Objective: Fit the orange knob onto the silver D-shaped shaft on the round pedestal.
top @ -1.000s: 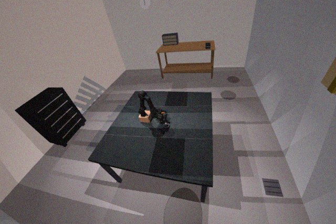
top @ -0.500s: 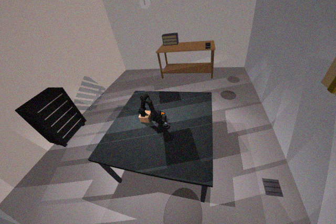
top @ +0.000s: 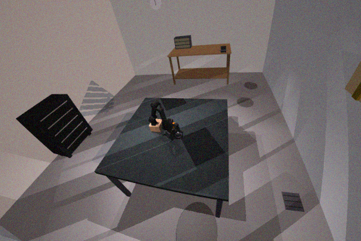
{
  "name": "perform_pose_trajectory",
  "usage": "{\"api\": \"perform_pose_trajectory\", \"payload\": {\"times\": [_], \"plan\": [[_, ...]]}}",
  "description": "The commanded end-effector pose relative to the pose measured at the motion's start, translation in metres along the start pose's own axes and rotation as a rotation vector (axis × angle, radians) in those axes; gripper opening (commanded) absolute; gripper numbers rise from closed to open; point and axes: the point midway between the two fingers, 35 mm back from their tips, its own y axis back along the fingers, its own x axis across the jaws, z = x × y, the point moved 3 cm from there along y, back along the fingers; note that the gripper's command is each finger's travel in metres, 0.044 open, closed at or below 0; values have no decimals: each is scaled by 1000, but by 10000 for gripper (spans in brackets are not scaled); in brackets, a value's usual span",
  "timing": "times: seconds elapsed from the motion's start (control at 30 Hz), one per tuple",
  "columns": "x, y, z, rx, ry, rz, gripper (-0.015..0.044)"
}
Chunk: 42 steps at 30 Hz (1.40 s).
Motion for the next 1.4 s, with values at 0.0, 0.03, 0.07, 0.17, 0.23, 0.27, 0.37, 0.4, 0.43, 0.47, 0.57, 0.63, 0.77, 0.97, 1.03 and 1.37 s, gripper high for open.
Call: {"api": "perform_pose_trajectory", "payload": {"times": [0.0, 0.03, 0.07, 0.17, 0.23, 0.27, 0.37, 0.4, 0.43, 0.47, 0.57, 0.63, 0.77, 0.97, 1.03, 1.37], "plan": [[0, 0, 0, -4, 0, -1, 260], [0, 0, 0, -4, 0, -1, 260], [0, 0, 0, -4, 0, -1, 260], [0, 0, 0, -4, 0, -1, 260], [0, 0, 0, -4, 0, -1, 260], [0, 0, 0, -4, 0, -1, 260], [0, 0, 0, -4, 0, -1, 286], [0, 0, 0, -4, 0, -1, 312], [0, 0, 0, -4, 0, -1, 339], [0, 0, 0, -4, 0, -1, 365], [0, 0, 0, -4, 0, -1, 440], [0, 0, 0, -4, 0, -1, 440], [0, 0, 0, -4, 0, -1, 440], [-5, 15, 31, -2, 1, -1, 440], [-5, 24, 50, -1, 1, -1, 440], [-1, 31, 73, 54, -13, 34, 440]]}}
